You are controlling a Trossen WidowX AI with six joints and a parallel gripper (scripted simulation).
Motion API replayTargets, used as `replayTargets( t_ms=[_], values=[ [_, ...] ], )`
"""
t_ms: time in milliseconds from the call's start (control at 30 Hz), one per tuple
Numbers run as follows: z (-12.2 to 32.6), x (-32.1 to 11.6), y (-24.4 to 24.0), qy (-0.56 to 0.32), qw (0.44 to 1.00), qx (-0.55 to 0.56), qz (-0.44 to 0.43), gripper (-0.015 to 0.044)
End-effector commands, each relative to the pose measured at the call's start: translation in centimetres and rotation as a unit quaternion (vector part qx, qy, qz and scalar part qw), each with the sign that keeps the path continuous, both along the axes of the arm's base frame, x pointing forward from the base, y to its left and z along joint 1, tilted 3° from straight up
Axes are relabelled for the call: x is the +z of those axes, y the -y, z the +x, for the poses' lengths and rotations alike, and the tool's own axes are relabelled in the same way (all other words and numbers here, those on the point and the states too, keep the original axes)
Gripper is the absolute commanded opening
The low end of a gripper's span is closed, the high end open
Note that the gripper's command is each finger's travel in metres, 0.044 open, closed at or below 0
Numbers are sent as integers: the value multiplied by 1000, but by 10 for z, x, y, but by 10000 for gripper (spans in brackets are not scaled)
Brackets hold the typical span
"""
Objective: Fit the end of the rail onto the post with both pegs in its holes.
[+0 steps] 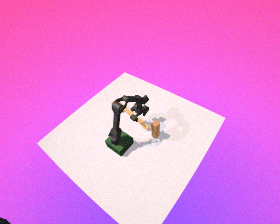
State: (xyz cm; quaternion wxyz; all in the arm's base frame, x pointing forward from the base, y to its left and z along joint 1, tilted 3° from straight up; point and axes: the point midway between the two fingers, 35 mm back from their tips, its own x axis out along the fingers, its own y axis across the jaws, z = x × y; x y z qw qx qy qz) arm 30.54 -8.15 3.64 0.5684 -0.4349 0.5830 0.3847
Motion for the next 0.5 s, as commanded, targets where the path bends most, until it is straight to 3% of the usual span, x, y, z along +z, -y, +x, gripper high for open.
replayTargets(
  t_ms=[0, 467],
  values=[
    [1, -8, 0, -1, 1000, 3, 2, 440],
    [1, -30, 1, -1, 1000, 3, 2, 440]
  ],
)
